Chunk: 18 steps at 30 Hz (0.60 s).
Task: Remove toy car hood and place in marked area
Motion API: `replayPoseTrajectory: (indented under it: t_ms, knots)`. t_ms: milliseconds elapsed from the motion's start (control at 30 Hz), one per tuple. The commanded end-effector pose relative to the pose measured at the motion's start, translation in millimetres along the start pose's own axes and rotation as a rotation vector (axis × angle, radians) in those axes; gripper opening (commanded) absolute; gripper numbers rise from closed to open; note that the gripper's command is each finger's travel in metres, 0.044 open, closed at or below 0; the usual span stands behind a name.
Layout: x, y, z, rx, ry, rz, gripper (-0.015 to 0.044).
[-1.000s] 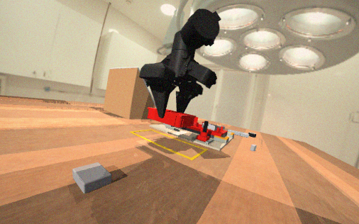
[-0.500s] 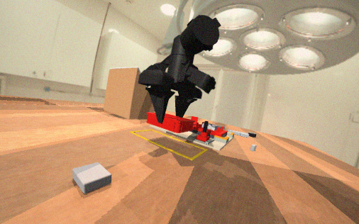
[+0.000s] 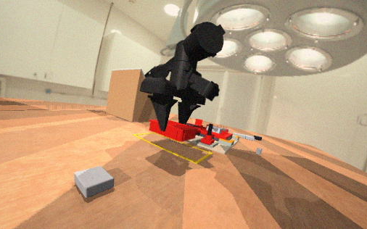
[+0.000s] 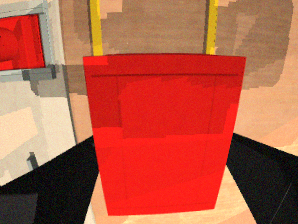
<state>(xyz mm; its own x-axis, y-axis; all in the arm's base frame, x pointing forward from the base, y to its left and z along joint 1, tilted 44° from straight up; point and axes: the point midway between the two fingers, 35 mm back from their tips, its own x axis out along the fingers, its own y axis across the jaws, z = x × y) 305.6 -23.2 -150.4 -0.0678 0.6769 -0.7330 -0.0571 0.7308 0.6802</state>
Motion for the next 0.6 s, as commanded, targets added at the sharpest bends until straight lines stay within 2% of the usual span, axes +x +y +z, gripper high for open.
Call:
replayPoseTrajectory:
  t_ms: [0,567]
  knots:
    - [3.7,0.6,-1.1,0.006,-0.001,0.004,0.0000]
    - [11.1,0.9,-1.3,0.006,-0.001,0.005,0.0000]
